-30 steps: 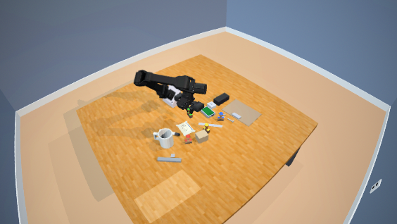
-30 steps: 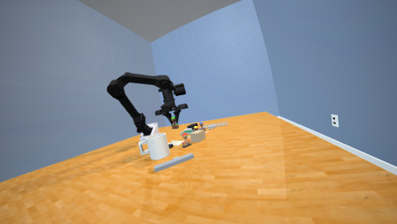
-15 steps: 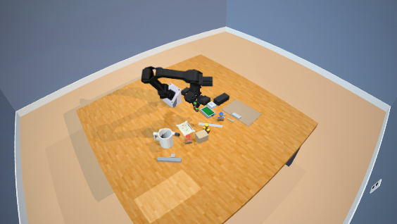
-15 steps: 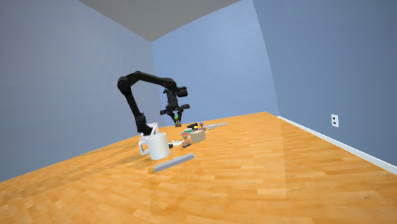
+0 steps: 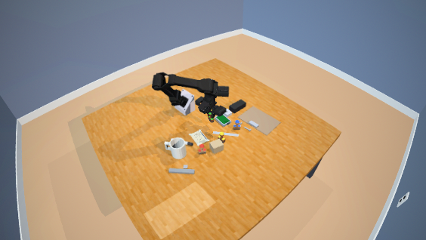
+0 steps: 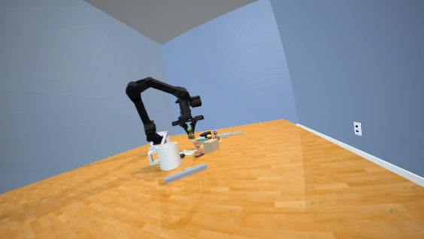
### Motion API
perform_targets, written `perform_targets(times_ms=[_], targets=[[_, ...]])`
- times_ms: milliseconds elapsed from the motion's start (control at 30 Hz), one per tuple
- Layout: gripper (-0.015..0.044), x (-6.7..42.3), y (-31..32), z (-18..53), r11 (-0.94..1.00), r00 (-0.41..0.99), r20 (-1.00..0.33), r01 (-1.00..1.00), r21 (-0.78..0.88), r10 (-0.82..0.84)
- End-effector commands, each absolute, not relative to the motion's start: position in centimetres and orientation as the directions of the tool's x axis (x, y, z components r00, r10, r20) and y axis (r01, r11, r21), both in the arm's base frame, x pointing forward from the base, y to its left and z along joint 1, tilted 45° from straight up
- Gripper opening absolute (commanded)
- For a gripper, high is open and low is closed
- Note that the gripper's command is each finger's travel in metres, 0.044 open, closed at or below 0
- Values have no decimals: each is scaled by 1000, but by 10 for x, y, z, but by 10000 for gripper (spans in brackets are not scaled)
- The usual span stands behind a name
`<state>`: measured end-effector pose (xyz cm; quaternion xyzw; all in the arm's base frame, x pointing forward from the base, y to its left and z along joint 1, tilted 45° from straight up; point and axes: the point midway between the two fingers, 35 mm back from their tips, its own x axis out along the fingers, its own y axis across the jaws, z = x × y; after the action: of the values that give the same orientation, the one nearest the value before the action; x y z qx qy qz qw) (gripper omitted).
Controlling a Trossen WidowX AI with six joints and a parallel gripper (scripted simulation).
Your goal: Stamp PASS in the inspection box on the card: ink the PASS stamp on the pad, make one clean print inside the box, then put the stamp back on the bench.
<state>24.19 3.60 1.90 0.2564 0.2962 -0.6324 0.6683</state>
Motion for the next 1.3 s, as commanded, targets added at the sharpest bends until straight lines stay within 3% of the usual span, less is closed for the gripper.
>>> perform_targets(times_ms=[0, 833, 1167, 1267], targets=[[0, 242, 31, 14, 73, 26, -716, 997, -35, -698], [0, 240, 2, -12, 72, 26, -713, 997, -35, -701], [263, 240, 5, -10, 67, 24, -718, 997, -32, -696], [270, 241, 7, -9, 68, 24, -718, 997, -32, -696]])
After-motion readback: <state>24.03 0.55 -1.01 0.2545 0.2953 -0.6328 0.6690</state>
